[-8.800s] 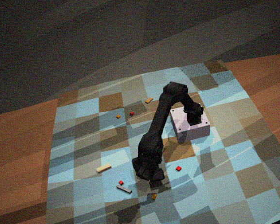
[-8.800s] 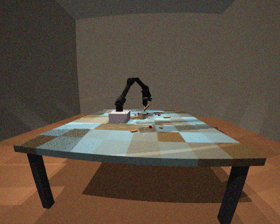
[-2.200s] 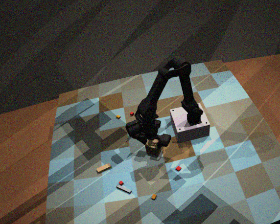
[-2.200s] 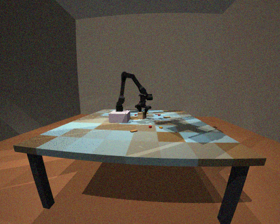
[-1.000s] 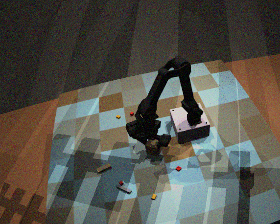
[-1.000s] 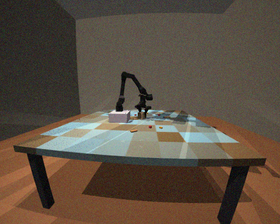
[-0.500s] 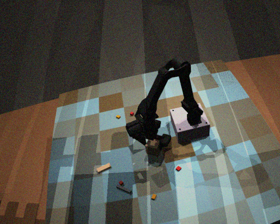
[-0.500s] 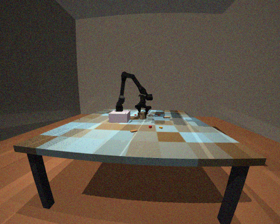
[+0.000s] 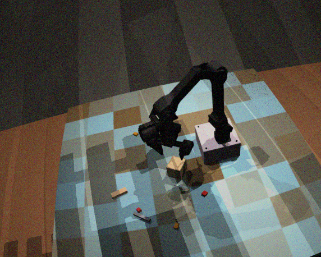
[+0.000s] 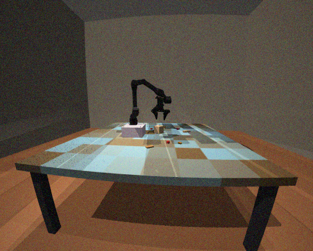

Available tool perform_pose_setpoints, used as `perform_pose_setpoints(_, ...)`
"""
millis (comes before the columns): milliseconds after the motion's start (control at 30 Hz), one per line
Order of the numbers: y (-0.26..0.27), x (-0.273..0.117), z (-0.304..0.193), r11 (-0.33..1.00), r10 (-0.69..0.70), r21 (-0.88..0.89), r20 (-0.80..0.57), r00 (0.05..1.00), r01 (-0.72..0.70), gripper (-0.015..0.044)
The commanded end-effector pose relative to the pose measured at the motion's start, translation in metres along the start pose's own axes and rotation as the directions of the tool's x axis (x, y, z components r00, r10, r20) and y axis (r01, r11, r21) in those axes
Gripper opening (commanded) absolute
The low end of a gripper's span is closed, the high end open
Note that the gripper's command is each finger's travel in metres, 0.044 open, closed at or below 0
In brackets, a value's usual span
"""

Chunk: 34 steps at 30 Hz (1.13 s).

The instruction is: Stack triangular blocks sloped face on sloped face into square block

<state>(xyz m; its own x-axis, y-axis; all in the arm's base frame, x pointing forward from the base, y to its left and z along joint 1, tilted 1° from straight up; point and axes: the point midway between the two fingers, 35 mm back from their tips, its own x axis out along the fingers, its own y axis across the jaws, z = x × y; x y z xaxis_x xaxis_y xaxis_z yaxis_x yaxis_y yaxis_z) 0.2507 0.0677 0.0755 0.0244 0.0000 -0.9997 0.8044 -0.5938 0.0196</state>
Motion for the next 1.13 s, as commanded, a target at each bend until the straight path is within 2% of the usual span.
perform_pose_setpoints(0, -0.003, -0.0243, 0.0038, 1.0, 0.001, 0.002, -0.001, 1.0, -0.001, 0.044)
perform_pose_setpoints(1100, 0.0002, -0.0225, -0.0002, 1.0, 0.016, 0.0, -0.021, 1.0, -0.016, 0.044)
